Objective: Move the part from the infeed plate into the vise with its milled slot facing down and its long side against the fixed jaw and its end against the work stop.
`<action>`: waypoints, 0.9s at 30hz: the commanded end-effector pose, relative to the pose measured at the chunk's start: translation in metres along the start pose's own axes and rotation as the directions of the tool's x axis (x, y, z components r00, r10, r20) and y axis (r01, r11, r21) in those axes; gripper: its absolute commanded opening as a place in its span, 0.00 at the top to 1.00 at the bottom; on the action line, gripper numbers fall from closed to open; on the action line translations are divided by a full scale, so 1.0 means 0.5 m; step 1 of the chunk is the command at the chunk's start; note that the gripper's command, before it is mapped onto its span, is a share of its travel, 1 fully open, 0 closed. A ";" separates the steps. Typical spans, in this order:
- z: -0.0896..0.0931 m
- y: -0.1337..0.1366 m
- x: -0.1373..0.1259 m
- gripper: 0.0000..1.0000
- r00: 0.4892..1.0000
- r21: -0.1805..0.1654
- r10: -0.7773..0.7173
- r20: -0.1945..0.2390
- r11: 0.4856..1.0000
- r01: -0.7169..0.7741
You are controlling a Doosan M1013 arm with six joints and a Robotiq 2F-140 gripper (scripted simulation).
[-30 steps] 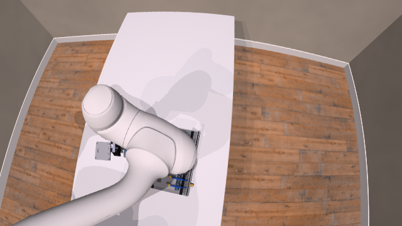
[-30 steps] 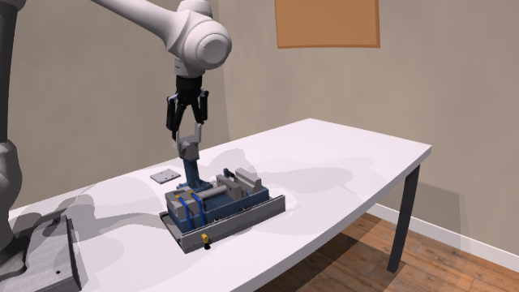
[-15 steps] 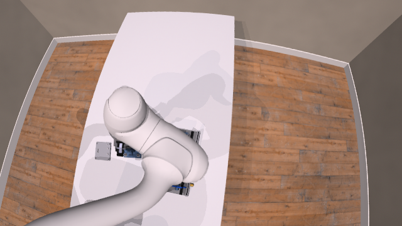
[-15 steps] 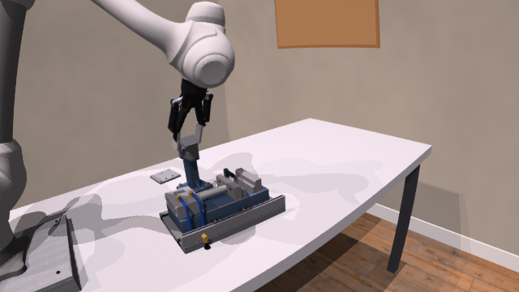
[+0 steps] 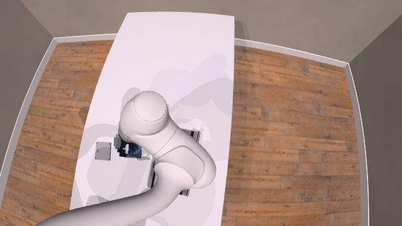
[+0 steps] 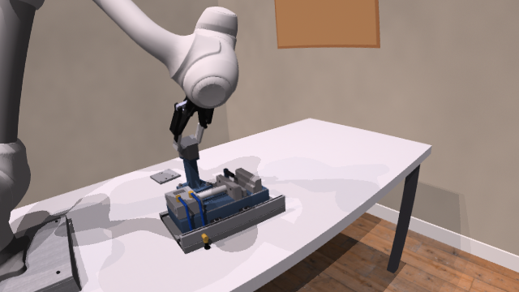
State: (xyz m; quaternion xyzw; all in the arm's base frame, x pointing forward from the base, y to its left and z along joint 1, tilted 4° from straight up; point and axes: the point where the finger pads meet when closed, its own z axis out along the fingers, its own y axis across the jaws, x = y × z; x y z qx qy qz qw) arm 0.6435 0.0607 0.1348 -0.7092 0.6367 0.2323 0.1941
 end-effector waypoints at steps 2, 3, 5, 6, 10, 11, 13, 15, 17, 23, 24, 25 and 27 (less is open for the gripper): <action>0.000 0.000 0.002 0.49 0.999 0.000 0.000 0.036 1.000 0.000; 0.000 0.000 0.002 0.49 0.999 0.000 0.000 0.045 1.000 0.000; 0.000 0.000 0.003 0.49 0.998 0.000 0.000 0.061 1.000 0.000; 0.000 0.000 0.003 0.49 0.998 0.000 0.000 0.070 1.000 0.000; 0.000 0.000 0.005 0.49 0.995 0.000 0.000 0.100 1.000 0.000; 0.000 0.000 0.005 0.49 0.994 0.000 0.000 0.107 1.000 0.000; 0.000 0.000 0.006 0.49 0.993 0.000 0.000 0.121 1.000 0.000; 0.000 0.000 0.006 0.49 0.993 0.000 0.000 0.121 1.000 0.000; 0.000 0.000 0.007 0.49 0.991 0.000 0.000 0.134 1.000 0.000; 0.001 0.000 0.008 0.49 0.986 0.000 0.000 0.168 1.000 0.000; 0.001 0.000 0.009 0.49 0.985 0.000 0.000 0.173 1.000 0.000; 0.001 0.000 0.009 0.49 0.984 0.000 0.000 0.178 1.000 0.000; 0.001 0.000 0.009 0.49 0.982 0.000 0.000 0.187 1.000 0.000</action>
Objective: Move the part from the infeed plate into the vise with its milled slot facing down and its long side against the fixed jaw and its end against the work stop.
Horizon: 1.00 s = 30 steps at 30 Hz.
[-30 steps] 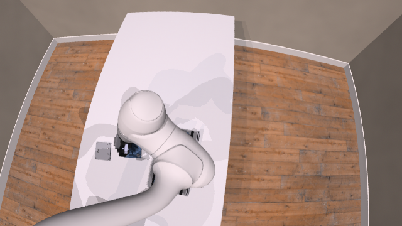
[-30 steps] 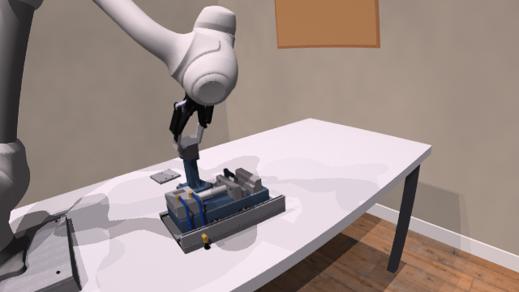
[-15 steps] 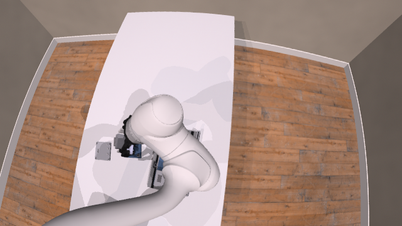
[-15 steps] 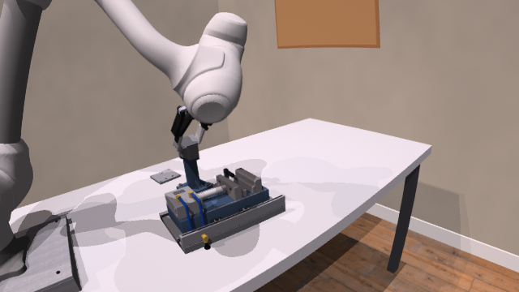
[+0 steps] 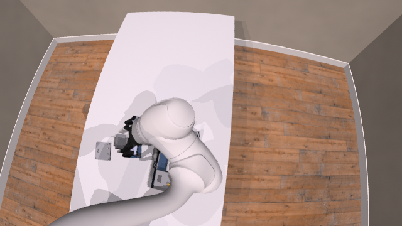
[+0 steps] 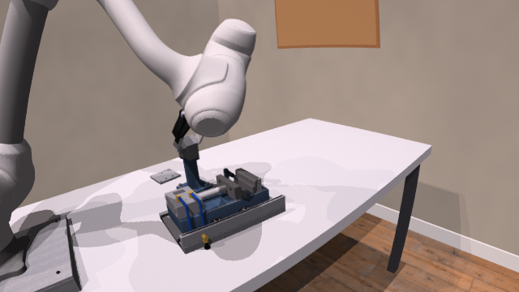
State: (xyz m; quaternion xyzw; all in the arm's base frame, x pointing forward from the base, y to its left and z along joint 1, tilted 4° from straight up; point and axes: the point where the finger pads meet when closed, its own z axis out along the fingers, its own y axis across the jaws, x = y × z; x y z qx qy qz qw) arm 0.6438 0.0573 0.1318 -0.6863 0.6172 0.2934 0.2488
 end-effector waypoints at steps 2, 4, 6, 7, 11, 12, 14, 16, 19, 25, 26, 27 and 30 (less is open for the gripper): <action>0.000 0.000 0.001 0.49 1.000 0.000 0.000 0.021 1.000 0.000; 0.000 0.000 0.001 0.49 1.000 0.000 0.000 0.025 1.000 0.000; 0.000 0.000 0.001 0.49 1.000 0.000 0.000 0.028 1.000 0.000; 0.000 0.000 0.001 0.49 1.000 0.000 0.000 0.031 1.000 0.000; 0.000 0.000 0.002 0.49 0.999 0.000 0.000 0.042 1.000 0.000; 0.000 0.000 0.002 0.49 0.999 0.000 0.000 0.045 1.000 0.000; 0.000 0.000 0.002 0.49 0.999 0.000 0.000 0.049 1.000 0.000; 0.000 0.000 0.003 0.49 0.999 0.000 0.000 0.053 1.000 0.000; 0.000 0.000 0.003 0.49 0.998 0.000 0.000 0.057 1.000 0.000; 0.000 0.000 0.003 0.49 0.998 0.000 0.000 0.061 1.000 0.000; 0.000 0.000 0.003 0.49 0.998 0.000 0.000 0.062 1.000 0.000; 0.000 0.000 0.003 0.49 0.998 0.000 0.000 0.063 1.000 0.000; 0.000 0.000 0.003 0.49 0.998 0.000 0.000 0.064 1.000 0.000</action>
